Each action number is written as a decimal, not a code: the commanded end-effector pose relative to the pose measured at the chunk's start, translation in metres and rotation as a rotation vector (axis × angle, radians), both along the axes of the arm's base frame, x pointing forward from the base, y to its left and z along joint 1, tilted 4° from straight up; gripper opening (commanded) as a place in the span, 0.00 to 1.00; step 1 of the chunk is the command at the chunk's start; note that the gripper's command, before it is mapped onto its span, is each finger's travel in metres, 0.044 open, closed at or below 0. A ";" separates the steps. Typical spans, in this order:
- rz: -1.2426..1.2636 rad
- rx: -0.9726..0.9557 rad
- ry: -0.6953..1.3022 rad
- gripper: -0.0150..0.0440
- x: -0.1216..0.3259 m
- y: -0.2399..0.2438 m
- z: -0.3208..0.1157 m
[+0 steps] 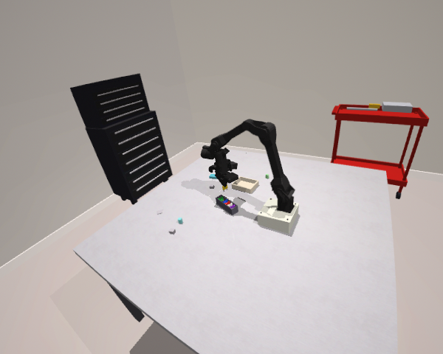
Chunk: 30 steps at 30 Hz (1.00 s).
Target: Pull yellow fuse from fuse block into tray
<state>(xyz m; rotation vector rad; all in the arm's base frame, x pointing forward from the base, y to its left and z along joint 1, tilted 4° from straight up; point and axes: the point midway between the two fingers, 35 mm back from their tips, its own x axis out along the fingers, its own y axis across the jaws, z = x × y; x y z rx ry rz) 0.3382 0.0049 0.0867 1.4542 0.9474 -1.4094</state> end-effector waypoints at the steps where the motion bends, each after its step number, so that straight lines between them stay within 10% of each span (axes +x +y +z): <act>1: 0.003 -0.001 0.004 0.25 0.001 -0.023 0.001; 30: 0.003 -0.015 0.004 0.25 -0.028 -0.168 0.009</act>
